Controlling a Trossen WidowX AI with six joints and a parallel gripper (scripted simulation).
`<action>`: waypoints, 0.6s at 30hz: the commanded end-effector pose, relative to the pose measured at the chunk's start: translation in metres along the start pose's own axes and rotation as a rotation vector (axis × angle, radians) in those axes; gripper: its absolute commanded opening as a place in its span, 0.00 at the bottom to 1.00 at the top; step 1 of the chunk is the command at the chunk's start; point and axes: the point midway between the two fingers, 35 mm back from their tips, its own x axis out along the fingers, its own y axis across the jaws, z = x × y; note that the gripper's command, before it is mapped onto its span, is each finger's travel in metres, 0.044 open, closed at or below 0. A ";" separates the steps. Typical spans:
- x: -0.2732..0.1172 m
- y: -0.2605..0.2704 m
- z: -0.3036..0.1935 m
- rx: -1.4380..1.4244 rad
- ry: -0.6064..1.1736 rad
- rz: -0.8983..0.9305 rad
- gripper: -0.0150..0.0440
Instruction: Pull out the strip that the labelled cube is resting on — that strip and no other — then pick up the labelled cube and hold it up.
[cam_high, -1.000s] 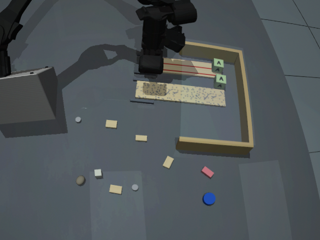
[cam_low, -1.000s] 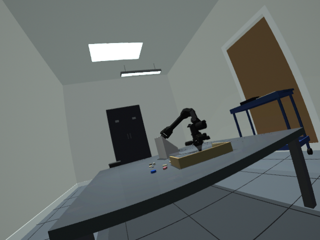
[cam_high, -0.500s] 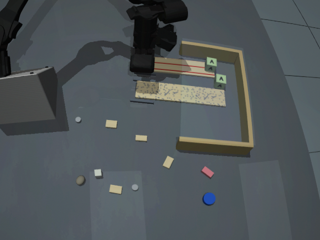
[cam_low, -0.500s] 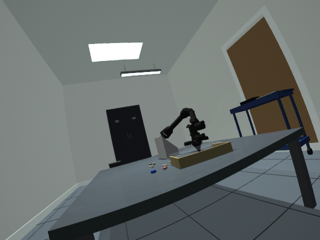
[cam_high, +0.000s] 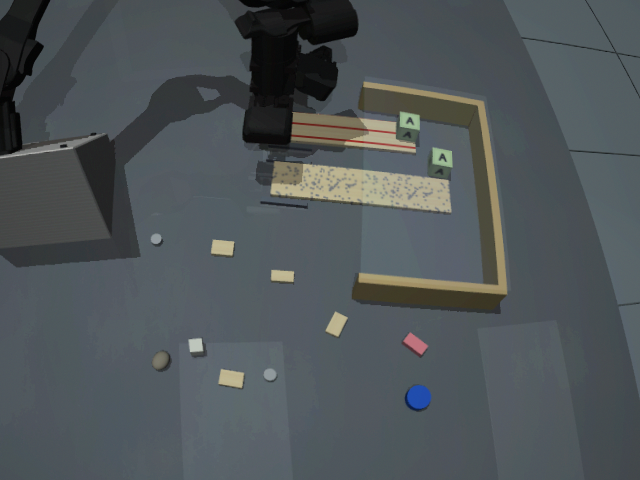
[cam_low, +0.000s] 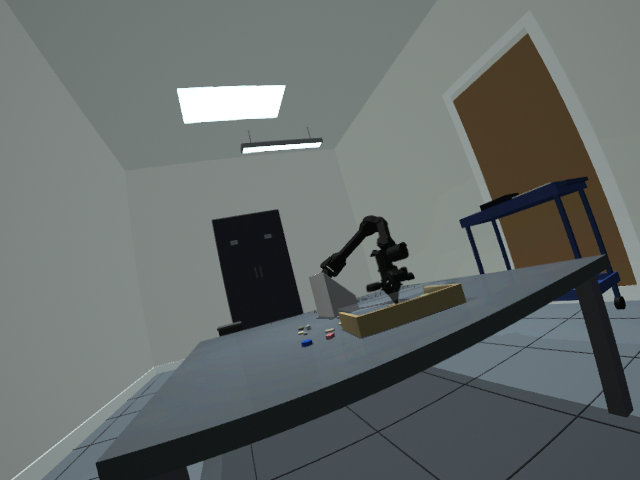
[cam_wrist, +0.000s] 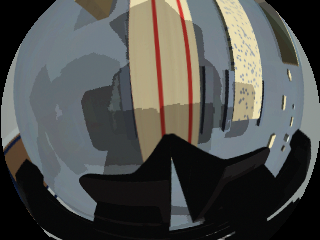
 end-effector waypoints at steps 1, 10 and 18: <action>0.005 -0.001 -0.013 0.005 0.018 -0.006 0.25; 0.005 0.000 -0.026 0.005 0.018 -0.006 0.25; 0.005 0.000 -0.038 0.006 0.019 -0.006 0.25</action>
